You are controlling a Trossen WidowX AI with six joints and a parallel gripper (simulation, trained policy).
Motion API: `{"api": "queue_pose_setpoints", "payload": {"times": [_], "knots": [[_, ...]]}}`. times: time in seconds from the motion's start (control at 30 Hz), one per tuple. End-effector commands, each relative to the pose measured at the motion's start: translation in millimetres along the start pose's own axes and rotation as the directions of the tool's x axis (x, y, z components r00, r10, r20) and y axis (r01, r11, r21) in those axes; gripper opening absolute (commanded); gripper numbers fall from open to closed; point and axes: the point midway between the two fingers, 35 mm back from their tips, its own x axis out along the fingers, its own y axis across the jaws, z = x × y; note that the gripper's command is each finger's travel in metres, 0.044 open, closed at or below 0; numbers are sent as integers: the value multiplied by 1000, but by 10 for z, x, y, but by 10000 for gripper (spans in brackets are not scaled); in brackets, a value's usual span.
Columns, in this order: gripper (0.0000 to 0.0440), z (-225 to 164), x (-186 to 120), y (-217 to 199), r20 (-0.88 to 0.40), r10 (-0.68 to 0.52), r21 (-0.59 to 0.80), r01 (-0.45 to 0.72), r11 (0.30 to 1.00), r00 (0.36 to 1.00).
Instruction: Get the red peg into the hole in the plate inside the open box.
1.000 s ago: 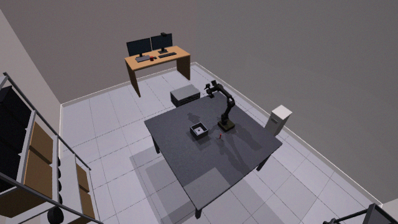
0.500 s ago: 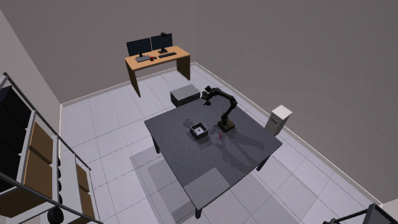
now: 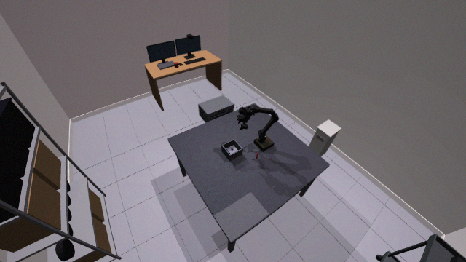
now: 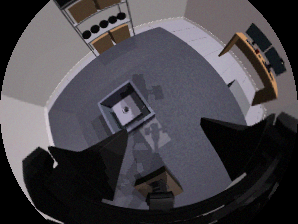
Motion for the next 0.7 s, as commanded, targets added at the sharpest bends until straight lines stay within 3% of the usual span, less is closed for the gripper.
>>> {"api": "queue_pose_setpoints", "payload": {"times": [0.0, 0.3, 0.67], "knots": [[440, -112, 12, 187, -38, 15, 62, -13, 998, 999], [440, -489, 62, 690, -154, 47, 219, -12, 976, 987], [440, -986, 177, 1137, -279, 31, 338, 68, 939, 960]]}}
